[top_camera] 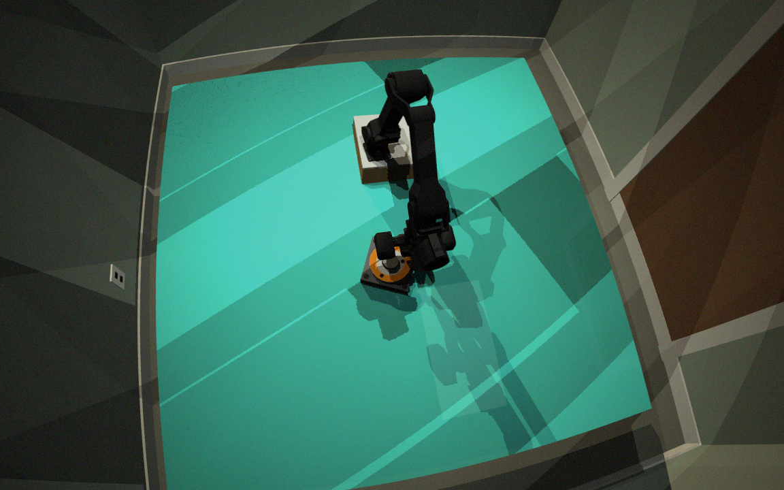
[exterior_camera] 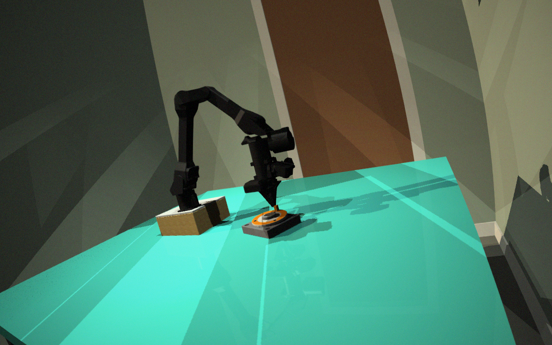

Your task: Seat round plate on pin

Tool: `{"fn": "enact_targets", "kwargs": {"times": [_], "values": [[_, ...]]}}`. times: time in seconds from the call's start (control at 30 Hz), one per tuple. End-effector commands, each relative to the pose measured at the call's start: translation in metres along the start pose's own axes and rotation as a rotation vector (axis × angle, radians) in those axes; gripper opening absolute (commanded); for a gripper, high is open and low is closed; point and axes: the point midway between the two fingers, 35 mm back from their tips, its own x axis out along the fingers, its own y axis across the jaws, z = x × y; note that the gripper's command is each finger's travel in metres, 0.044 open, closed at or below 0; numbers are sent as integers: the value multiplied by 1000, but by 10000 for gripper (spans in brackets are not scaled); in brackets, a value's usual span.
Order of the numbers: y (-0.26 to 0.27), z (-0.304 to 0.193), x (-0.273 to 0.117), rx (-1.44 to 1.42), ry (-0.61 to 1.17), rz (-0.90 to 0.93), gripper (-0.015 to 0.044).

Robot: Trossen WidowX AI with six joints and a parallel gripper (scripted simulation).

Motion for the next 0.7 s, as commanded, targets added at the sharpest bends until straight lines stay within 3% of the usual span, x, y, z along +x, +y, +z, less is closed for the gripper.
{"fn": "enact_targets", "kwargs": {"times": [0.0,0.53,0.67], "values": [[0,3,3,6,7,1,0],[-1,12,4,6,6,1,0],[-1,14,-11,6,6,1,0]]}}
